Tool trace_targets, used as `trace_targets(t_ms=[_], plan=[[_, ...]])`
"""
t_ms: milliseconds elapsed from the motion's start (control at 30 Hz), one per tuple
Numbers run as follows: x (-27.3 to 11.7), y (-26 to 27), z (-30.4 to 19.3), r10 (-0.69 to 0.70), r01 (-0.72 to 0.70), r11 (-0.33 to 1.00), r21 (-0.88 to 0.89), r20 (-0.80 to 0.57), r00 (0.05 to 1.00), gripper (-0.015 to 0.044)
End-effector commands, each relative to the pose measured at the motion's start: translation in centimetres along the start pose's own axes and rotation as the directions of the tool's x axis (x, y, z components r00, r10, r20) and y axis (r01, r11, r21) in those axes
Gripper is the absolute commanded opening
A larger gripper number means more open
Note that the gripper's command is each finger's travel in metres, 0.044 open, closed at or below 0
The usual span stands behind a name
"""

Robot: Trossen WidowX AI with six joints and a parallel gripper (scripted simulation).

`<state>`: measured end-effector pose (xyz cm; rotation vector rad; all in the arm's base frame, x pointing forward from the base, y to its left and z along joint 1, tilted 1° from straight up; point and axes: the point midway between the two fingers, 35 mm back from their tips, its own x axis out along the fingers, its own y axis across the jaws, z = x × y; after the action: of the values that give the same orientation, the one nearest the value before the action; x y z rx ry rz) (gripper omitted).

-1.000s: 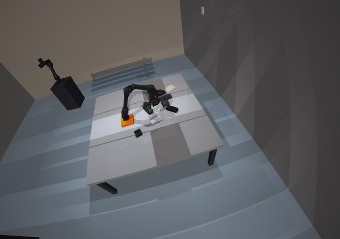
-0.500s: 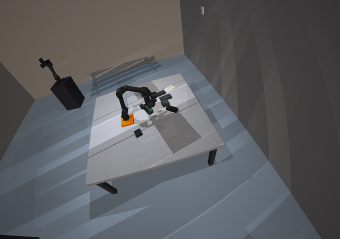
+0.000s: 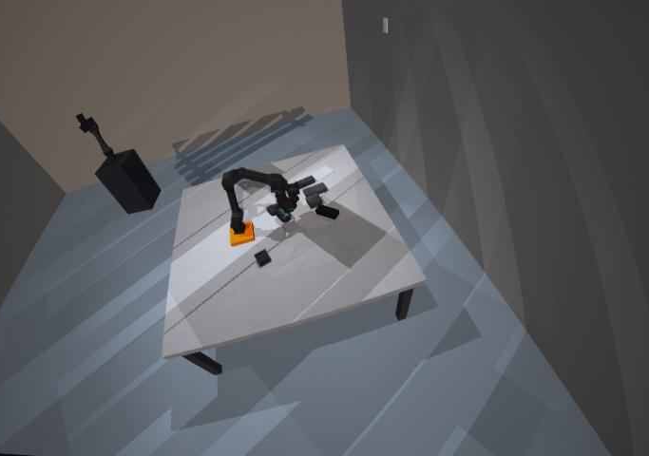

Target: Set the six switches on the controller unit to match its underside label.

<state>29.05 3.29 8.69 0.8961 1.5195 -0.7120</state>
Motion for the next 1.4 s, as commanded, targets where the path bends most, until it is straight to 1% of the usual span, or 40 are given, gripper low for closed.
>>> trace_targets(t_ms=[0, 567, 700, 733, 1333, 1367], plan=[[0.7, -0.1, 0.0, -0.003, 0.003, 1.0, -0.005, -0.006, 1.0, 0.044], [3.1, -0.3, 0.3, -0.003, 0.003, 1.0, -0.005, -0.006, 1.0, 0.044], [3.1, -0.3, 0.3, -0.003, 0.003, 1.0, -0.005, -0.006, 1.0, 0.0335], [3.1, -0.3, 0.3, -0.003, 0.003, 1.0, -0.005, -0.006, 1.0, 0.0328], [2.9, -0.3, 0.2, -0.003, 0.003, 1.0, -0.005, -0.006, 1.0, 0.0326], [2.8, -0.3, 0.1, -0.003, 0.003, 1.0, -0.005, -0.006, 1.0, 0.0336]])
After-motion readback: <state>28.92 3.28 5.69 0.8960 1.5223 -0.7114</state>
